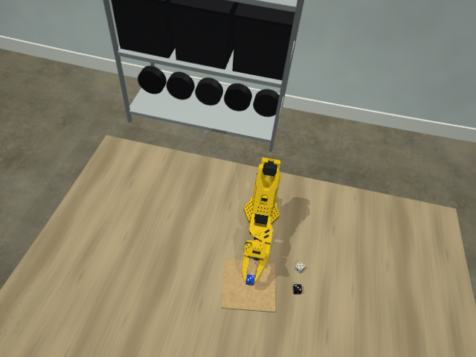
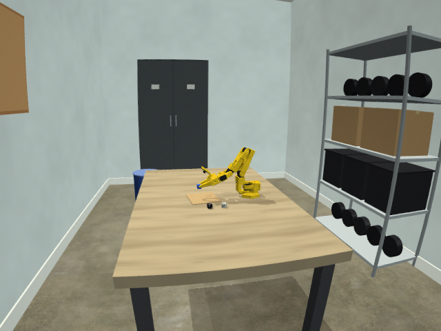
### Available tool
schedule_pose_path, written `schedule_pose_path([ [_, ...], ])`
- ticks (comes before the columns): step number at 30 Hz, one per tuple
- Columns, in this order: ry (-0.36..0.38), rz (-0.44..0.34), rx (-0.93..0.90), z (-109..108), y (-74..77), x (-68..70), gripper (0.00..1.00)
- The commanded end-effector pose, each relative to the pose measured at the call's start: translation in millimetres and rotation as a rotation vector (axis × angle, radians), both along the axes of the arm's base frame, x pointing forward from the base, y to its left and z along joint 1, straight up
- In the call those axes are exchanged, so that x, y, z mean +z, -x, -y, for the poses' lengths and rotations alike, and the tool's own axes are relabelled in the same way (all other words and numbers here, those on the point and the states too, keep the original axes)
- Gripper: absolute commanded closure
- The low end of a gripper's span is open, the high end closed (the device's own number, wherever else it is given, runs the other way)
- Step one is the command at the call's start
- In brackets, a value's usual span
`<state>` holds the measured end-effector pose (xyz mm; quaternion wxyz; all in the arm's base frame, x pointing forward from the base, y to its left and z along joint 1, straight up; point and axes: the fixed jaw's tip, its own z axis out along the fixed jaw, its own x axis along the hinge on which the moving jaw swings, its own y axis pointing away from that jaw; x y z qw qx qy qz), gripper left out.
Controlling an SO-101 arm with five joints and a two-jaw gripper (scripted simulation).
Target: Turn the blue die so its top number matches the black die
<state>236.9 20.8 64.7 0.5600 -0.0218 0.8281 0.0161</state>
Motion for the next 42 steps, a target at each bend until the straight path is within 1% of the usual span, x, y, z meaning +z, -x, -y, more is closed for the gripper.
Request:
schedule_pose_path([
  [1, 0.000, 0.077, 0.008, -2, -8.2, 15.2, 1.00],
  [9, 0.000, 0.077, 0.008, -2, -8.6, 10.0, 1.00],
  [18, 0.000, 0.077, 0.007, -2, -8.6, 8.8, 1.00],
  [26, 0.000, 0.077, 0.007, -2, -8.9, 3.5, 1.00],
  [35, 0.000, 0.077, 0.007, -2, -9.0, 2.3, 1.00],
  [42, 0.000, 0.077, 0.007, -2, -9.3, -2.4, 1.00],
])
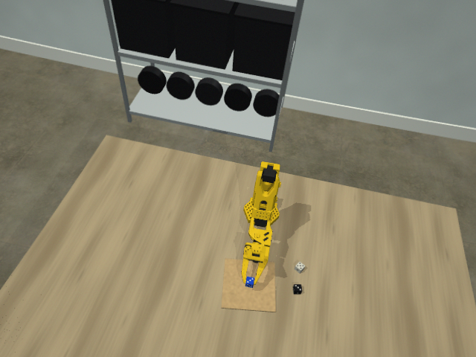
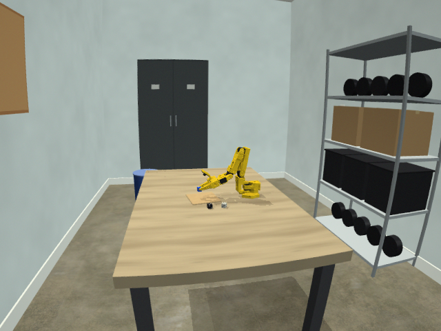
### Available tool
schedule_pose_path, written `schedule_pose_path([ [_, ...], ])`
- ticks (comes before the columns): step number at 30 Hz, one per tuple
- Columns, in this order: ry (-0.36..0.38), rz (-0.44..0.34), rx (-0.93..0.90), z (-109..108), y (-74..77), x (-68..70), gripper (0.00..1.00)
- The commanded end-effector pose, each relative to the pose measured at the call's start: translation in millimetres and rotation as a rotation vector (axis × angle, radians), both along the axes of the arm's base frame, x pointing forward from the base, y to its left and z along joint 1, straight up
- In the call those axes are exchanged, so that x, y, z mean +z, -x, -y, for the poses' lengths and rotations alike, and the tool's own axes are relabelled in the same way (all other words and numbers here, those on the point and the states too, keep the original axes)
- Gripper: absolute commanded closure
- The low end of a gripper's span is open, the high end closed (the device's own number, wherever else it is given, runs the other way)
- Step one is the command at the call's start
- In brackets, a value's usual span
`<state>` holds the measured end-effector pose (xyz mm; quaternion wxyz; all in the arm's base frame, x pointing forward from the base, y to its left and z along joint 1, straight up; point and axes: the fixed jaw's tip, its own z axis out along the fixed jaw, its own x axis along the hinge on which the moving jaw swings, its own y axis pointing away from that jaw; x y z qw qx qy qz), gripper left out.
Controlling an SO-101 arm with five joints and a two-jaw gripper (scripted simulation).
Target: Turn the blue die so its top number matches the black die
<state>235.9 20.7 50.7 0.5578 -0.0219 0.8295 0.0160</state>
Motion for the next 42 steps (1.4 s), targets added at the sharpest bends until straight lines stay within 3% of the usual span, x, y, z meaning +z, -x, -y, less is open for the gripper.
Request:
schedule_pose_path([
  [1, 0.000, 0.082, 0.007, -2, -10.2, 11.0, 1.00],
  [42, 0.000, 0.082, 0.007, -2, -10.7, -2.8, 1.00],
])
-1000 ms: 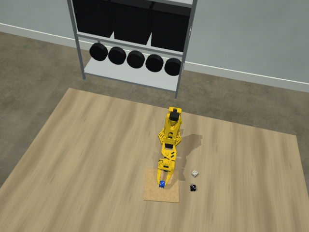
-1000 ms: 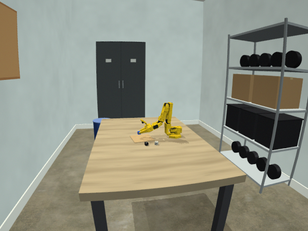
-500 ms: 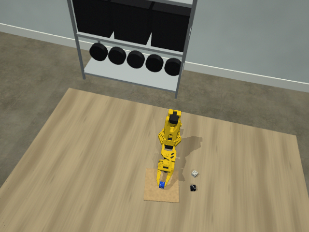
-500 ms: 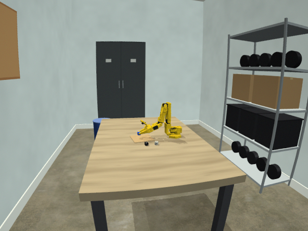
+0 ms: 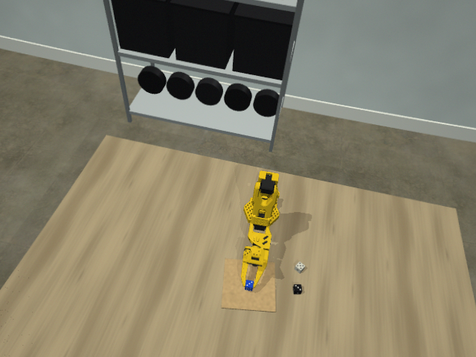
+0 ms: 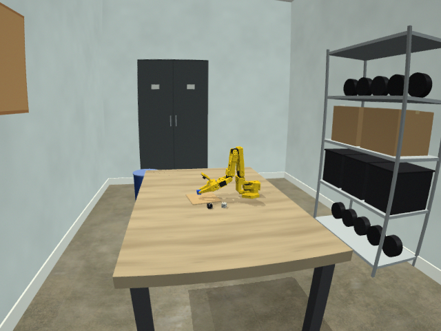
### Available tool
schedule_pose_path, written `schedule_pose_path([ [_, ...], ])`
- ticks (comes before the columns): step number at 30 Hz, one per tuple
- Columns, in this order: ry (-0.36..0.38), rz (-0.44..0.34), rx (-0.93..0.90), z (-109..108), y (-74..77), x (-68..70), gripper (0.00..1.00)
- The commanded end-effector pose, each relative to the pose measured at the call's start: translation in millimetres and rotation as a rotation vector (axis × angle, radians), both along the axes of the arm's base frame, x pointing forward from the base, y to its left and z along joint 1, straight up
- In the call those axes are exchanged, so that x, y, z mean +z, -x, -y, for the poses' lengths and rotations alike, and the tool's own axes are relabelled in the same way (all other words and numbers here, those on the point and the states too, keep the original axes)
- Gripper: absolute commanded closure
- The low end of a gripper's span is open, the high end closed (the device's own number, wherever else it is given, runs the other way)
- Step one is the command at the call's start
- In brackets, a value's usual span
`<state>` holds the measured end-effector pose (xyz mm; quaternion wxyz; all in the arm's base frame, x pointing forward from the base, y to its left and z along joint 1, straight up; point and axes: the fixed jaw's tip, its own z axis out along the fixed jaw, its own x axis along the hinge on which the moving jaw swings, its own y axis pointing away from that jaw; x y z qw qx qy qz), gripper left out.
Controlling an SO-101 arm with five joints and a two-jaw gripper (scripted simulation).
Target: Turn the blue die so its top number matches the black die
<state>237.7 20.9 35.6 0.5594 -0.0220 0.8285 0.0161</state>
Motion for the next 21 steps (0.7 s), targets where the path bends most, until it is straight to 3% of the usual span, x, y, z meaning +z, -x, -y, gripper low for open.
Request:
schedule_pose_path([
  [1, 0.000, 0.079, 0.007, -1.9, -8.9, 12.2, 1.00],
  [21, 0.000, 0.079, 0.007, -1.9, -9.2, 4.6, 1.00],
])
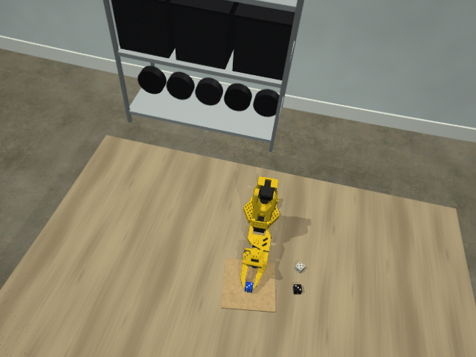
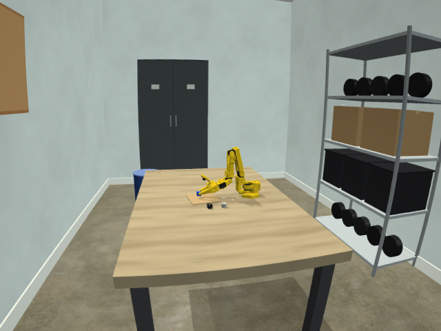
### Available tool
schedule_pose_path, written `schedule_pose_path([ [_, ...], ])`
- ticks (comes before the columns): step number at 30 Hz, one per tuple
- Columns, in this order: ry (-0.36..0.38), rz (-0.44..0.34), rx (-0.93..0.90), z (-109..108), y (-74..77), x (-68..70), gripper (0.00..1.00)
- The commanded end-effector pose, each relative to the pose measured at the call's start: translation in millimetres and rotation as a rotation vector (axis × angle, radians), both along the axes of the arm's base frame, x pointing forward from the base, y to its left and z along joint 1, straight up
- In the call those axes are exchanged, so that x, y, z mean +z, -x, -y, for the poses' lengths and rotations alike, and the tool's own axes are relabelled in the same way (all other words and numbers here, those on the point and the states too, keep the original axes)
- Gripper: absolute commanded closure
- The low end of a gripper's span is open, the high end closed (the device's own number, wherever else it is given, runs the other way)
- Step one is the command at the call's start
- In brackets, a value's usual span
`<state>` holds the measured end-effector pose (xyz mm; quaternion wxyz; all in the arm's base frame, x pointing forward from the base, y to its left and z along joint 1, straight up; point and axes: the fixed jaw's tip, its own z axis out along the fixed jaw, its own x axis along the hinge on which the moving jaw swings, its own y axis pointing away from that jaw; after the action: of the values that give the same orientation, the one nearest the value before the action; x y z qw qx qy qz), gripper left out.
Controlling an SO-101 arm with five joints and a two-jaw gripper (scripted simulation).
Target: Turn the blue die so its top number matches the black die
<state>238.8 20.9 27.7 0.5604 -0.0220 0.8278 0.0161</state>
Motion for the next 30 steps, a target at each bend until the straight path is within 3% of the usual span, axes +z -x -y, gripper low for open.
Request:
schedule_pose_path([
  [1, 0.000, 0.076, 0.007, -1.9, -8.1, 11.7, 1.00],
  [30, 0.000, 0.076, 0.007, -1.9, -8.2, 2.1, 1.00],
])
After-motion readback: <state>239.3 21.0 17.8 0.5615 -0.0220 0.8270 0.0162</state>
